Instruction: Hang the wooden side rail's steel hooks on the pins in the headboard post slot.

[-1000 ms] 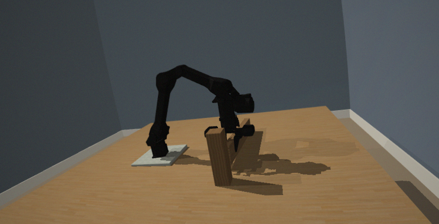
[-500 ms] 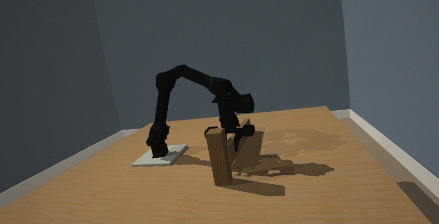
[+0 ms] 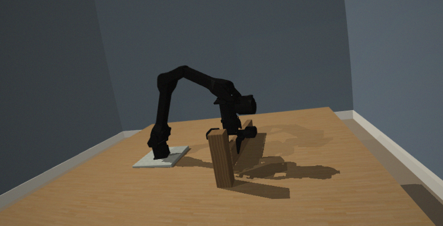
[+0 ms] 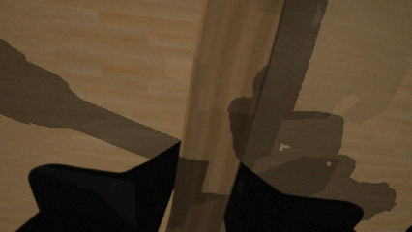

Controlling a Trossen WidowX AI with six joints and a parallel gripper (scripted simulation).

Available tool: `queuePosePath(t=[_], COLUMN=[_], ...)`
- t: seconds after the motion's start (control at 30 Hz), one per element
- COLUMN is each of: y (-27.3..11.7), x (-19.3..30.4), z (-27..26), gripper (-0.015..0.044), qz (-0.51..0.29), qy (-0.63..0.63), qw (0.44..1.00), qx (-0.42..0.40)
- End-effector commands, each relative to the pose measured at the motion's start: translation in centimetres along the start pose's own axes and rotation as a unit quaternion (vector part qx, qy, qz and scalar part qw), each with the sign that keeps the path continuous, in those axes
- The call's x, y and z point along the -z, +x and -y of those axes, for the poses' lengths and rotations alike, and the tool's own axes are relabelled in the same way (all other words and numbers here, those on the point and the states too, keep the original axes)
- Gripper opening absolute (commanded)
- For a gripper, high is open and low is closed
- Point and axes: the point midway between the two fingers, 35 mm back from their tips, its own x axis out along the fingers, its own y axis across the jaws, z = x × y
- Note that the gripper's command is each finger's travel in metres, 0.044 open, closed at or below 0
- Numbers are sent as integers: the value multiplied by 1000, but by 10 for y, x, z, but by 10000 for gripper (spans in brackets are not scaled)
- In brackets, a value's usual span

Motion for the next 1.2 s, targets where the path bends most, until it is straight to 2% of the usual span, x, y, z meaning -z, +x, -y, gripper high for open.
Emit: queuePosePath(t=[0.0, 1.17], y=[-3, -6], x=[2, 5], z=[0, 1], gripper=[0, 0], qz=[-2, -2], qy=[0, 0], qw=[1000, 1000], qx=[4, 4])
